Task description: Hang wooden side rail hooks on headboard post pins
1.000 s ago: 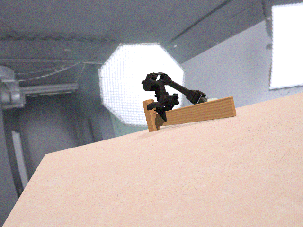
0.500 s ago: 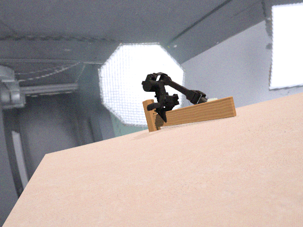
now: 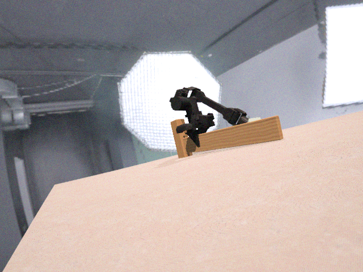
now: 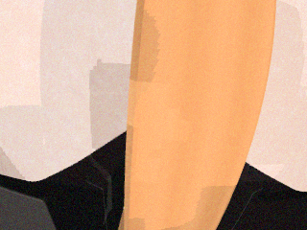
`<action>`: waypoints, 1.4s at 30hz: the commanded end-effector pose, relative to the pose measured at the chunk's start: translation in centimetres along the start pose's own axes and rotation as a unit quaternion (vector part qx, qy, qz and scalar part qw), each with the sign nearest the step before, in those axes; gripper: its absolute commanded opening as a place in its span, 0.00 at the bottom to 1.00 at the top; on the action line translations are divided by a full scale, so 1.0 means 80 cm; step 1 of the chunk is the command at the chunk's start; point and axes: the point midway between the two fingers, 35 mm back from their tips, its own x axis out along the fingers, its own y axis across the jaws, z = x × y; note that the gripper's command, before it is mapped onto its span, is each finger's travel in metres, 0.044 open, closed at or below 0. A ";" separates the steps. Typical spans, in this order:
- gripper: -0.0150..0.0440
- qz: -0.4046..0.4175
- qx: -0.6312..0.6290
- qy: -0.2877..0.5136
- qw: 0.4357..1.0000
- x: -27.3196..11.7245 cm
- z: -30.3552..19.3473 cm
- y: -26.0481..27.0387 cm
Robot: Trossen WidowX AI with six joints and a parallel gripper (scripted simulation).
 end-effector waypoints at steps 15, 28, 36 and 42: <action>0.25 -0.005 0.001 0.002 1.000 0.002 0.000 -0.001; 0.25 -0.005 0.001 0.002 1.000 0.004 0.000 -0.001; 0.25 -0.005 0.001 0.002 1.000 0.006 0.000 -0.001; 0.52 -0.003 -0.001 0.000 1.000 0.005 0.001 -0.001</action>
